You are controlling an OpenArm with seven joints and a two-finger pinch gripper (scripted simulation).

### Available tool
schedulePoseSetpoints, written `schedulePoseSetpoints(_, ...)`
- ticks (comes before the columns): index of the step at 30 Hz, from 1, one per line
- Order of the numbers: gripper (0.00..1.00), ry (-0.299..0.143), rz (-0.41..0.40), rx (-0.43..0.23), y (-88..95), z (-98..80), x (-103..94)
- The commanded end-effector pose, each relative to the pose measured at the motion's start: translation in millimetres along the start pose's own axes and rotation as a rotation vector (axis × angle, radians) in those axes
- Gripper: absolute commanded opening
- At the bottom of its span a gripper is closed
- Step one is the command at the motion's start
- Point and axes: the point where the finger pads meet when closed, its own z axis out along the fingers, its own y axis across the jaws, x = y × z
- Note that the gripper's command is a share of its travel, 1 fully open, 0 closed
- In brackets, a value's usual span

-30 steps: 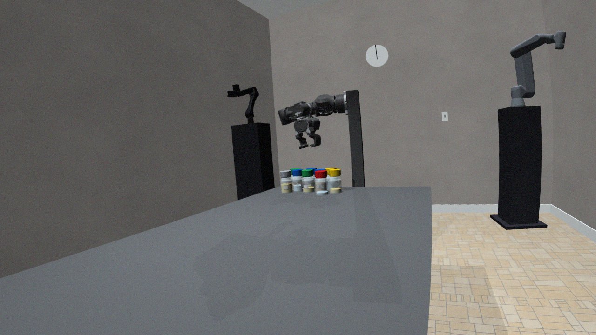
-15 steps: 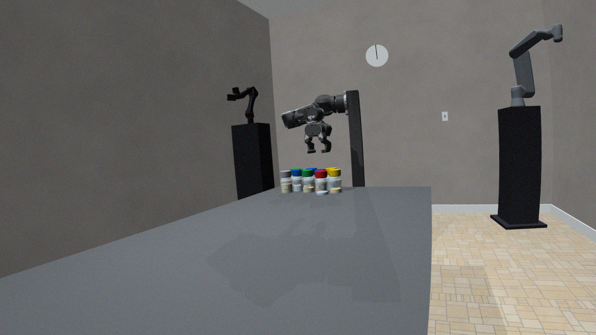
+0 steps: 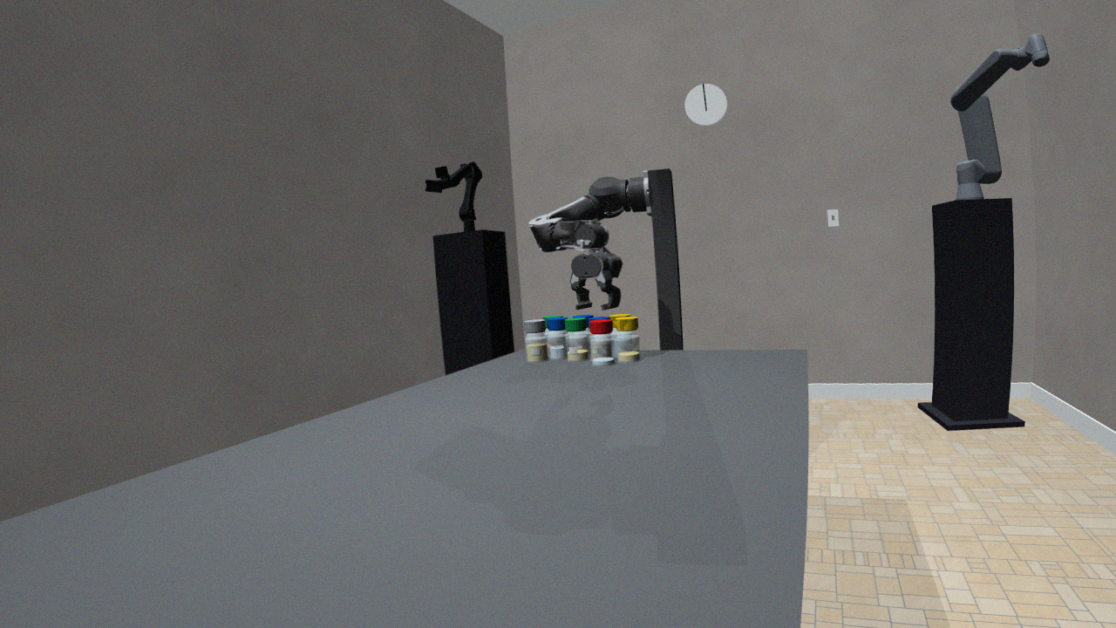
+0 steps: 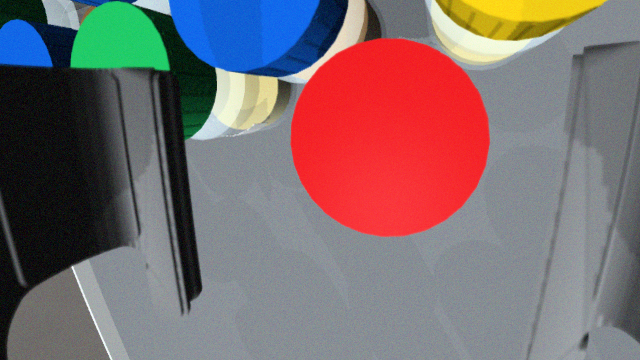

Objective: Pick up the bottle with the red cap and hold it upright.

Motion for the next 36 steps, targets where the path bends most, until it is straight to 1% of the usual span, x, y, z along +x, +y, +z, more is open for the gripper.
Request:
schedulePoseSetpoints(1, 0.45, -0.014, -0.009, -0.017, 3.3, -1.8, -2.5)
schedulePoseSetpoints(6, 0.45, -0.014, -0.009, -0.017, 3.3, -1.8, -2.5)
schedulePoseSetpoints(7, 0.45, -0.012, -0.005, -0.009, 1.7, 3.6, -2.2)
schedulePoseSetpoints(16, 0.45, -0.014, -0.009, -0.017, 3.5, 48.6, -3.5)
schedulePoseSetpoints(23, 0.45, -0.014, -0.009, -0.017, 3.5, 48.6, -3.5)
schedulePoseSetpoints(24, 0.45, -0.013, -0.005, -0.010, 2.3, 51.8, -3.4)
schedulePoseSetpoints(33, 0.45, -0.015, -0.012, -0.022, 5.7, 77.7, -4.4)
schedulePoseSetpoints(36, 0.45, -0.015, -0.012, -0.022, 5.7, 77.7, -4.4)
